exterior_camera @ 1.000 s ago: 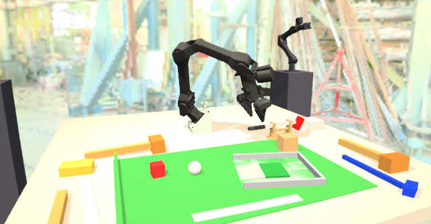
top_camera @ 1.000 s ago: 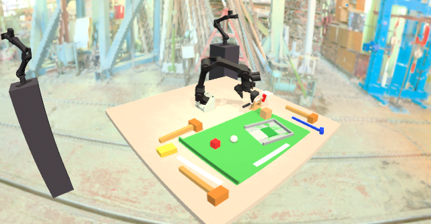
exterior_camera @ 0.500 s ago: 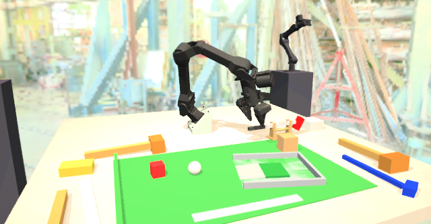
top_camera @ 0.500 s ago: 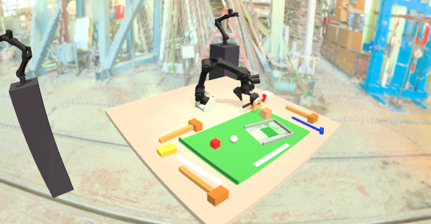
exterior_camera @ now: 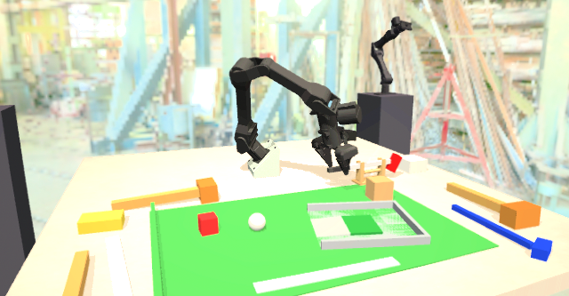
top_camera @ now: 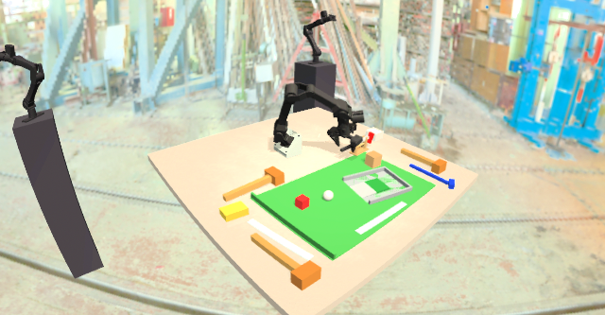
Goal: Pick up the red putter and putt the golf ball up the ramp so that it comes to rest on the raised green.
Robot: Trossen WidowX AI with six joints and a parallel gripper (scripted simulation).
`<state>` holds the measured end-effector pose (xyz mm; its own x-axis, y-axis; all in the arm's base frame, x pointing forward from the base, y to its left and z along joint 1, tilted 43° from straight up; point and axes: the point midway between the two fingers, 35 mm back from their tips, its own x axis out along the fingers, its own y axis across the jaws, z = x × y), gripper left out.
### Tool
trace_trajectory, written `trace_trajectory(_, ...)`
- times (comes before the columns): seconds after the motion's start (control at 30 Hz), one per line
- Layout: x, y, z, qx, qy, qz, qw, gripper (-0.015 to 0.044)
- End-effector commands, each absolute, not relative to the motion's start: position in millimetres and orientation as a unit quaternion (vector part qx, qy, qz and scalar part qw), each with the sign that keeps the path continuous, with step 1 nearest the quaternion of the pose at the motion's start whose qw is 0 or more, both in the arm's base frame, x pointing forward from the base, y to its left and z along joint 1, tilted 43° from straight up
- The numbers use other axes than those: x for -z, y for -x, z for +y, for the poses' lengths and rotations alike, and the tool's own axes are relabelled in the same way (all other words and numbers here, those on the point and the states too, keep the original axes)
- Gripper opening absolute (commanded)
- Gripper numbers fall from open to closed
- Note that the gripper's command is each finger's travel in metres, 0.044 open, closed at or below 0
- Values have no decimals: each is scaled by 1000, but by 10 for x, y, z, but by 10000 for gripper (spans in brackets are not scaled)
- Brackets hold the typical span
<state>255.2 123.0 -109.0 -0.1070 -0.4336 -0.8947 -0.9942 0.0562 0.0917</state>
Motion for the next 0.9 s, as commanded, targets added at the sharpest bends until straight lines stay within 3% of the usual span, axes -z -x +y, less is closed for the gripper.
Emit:
trace_trajectory(0.0, 1132, -2534, 1187, -392, 566, 634, 354, 440)
trace_trajectory(0.67, 1286, -2511, 1048, -391, 566, 634, 353, 440)
trace_trajectory(0.87, 1263, -2531, 1073, -391, 565, 633, 358, 282)
